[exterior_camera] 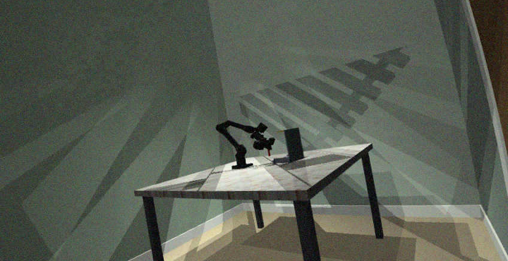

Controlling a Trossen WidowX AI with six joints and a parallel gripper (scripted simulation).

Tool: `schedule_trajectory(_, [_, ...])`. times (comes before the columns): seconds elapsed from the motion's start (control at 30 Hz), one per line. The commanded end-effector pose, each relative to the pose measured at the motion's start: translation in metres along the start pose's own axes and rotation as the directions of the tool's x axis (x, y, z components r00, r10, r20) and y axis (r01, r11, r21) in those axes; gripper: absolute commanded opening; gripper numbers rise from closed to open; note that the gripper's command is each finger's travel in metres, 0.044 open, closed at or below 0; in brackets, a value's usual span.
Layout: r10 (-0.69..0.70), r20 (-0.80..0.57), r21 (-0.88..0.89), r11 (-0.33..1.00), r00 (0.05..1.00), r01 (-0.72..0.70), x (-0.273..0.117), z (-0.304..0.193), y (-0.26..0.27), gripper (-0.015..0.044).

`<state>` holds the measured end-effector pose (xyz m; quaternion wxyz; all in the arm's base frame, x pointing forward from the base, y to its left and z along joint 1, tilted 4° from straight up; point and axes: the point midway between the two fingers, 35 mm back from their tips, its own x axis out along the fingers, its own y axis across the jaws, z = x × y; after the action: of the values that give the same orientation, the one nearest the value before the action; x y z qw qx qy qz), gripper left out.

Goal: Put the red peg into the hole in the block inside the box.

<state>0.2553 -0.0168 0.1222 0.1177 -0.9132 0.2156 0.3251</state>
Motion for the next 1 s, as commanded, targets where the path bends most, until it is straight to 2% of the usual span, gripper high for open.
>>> schedule_trajectory(0.0, [-0.006,-0.007,0.004,1.000,1.000,0.006,0.001,-0.005,-0.008,0.0000])
schedule_trajectory(0.97, [-0.032,-0.010,-0.015,0.999,0.999,0.032,0.012,-0.012,-0.057,0.0000])
